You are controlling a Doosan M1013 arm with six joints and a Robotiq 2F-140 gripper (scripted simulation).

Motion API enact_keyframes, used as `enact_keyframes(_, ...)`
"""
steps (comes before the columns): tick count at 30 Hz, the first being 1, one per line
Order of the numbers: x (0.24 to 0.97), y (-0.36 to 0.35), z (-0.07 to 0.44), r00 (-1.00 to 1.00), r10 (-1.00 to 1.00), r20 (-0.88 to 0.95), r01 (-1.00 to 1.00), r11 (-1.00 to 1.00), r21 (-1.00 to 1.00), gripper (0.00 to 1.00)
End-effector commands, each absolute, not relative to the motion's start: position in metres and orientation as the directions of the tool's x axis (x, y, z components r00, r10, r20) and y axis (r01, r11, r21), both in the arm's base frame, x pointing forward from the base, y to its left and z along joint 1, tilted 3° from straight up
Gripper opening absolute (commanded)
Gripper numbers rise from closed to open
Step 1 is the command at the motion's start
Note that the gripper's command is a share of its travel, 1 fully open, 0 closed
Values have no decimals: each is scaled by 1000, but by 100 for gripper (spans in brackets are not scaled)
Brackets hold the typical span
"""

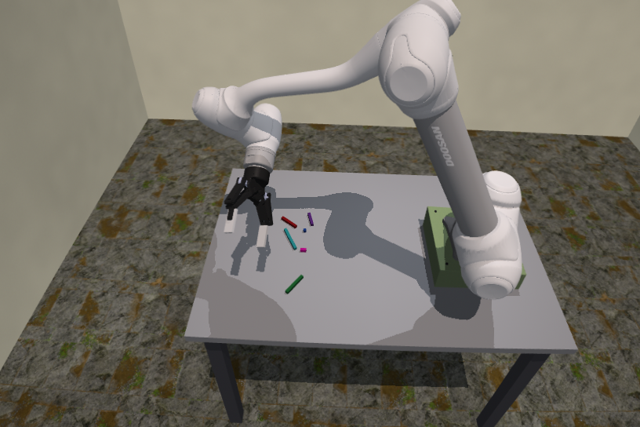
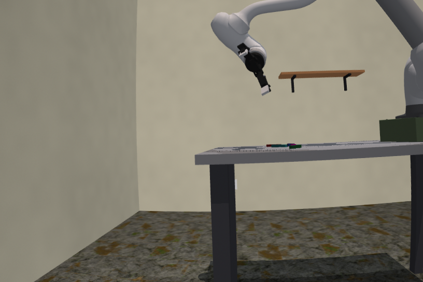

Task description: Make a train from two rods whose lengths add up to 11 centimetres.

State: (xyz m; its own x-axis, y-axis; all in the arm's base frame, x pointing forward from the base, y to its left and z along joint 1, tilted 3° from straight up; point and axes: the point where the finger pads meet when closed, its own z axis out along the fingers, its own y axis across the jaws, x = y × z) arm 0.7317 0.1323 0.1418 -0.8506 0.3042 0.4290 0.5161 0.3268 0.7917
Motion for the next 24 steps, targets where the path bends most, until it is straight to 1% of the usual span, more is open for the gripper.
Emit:
enact_keyframes(1, 732, 132, 142, -851, 304, 429, 516, 327, 792, 100)
enact_keyframes(19, 730, 131, 140, -852, 305, 427, 515, 336, 788, 100)
enact_keyframes(21, 718, 125, 129, -857, 307, 413, 509, 391, 767, 100)
enact_keyframes(24, 687, 102, 101, -878, 309, 366, 479, 541, 691, 100)
